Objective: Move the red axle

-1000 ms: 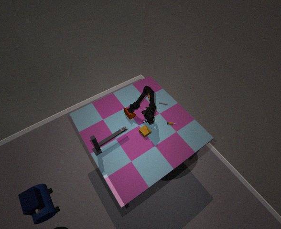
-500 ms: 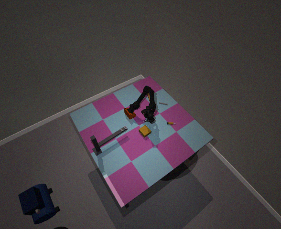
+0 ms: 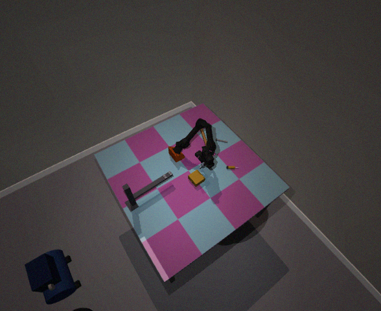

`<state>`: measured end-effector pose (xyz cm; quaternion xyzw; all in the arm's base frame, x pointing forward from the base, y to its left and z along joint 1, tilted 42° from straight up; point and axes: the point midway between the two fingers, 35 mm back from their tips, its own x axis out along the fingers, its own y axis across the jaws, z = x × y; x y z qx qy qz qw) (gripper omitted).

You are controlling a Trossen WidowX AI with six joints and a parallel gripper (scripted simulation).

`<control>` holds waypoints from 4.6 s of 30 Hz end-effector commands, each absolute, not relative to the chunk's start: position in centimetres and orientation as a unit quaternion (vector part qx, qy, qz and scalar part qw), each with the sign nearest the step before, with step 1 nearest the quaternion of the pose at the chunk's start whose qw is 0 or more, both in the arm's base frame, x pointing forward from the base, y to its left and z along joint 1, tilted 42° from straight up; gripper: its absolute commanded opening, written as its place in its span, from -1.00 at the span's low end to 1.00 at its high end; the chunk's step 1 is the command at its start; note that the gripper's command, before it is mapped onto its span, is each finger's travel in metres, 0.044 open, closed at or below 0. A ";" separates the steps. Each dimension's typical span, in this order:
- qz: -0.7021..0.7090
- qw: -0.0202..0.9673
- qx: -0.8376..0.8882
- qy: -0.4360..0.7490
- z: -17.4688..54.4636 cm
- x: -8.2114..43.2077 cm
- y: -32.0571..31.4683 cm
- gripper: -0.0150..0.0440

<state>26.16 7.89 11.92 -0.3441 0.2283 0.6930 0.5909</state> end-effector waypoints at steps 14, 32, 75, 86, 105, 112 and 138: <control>0.697 0.587 -0.352 0.215 12.9 30.1 9.9 -0.49; 0.696 0.587 -0.352 0.215 10.7 30.1 11.8 -0.49; 0.697 0.587 -0.352 0.214 6.2 30.1 12.5 -0.49; 0.697 0.587 -0.352 0.214 5.0 30.3 11.2 -0.49; 0.697 0.587 -0.352 0.214 4.7 30.3 10.9 -0.49; 0.696 0.587 -0.352 0.214 7.0 30.0 13.3 -0.49; 0.696 0.587 -0.352 0.215 10.4 29.8 13.3 -0.49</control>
